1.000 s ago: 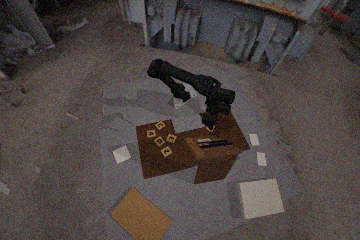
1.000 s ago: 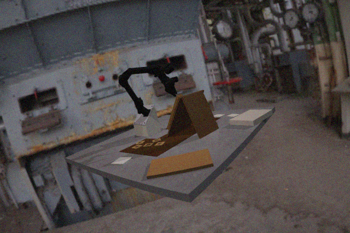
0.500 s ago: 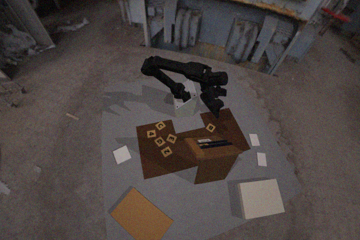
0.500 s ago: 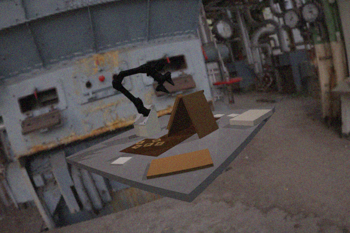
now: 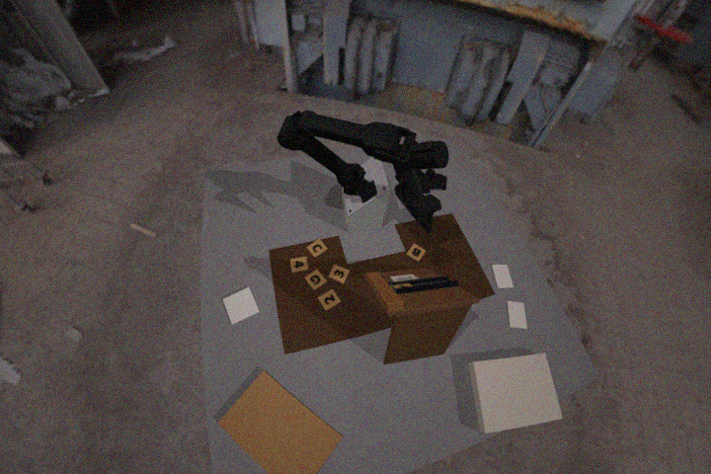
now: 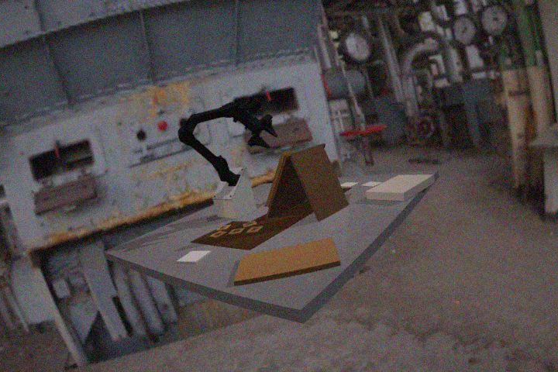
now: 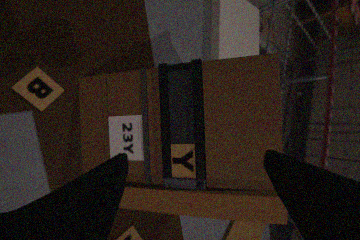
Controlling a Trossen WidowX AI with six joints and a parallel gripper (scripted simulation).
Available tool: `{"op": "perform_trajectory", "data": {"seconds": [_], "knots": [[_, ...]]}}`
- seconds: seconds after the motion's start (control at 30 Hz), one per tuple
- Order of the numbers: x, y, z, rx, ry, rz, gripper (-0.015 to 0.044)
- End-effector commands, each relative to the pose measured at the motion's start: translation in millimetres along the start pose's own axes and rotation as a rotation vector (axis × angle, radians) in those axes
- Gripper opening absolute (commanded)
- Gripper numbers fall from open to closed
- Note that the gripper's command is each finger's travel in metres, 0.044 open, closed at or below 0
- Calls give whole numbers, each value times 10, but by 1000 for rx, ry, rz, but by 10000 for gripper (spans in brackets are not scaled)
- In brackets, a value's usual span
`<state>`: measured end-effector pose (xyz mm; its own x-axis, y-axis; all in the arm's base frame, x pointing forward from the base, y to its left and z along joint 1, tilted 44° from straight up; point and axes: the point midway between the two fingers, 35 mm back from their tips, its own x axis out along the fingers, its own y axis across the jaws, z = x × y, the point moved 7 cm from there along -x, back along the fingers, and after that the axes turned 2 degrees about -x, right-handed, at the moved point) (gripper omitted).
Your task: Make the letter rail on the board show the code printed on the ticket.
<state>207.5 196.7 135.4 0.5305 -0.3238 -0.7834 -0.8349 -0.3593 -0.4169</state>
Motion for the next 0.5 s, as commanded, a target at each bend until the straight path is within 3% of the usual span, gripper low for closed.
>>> {"op": "perform_trajectory", "data": {"seconds": [0.0,0.27,0.47], "knots": [[110,-110,-208,285,7,-12,340],[543,-225,-1017,1390,83,-63,340],[694,-114,-1318,1862,133,-86,340]]}}
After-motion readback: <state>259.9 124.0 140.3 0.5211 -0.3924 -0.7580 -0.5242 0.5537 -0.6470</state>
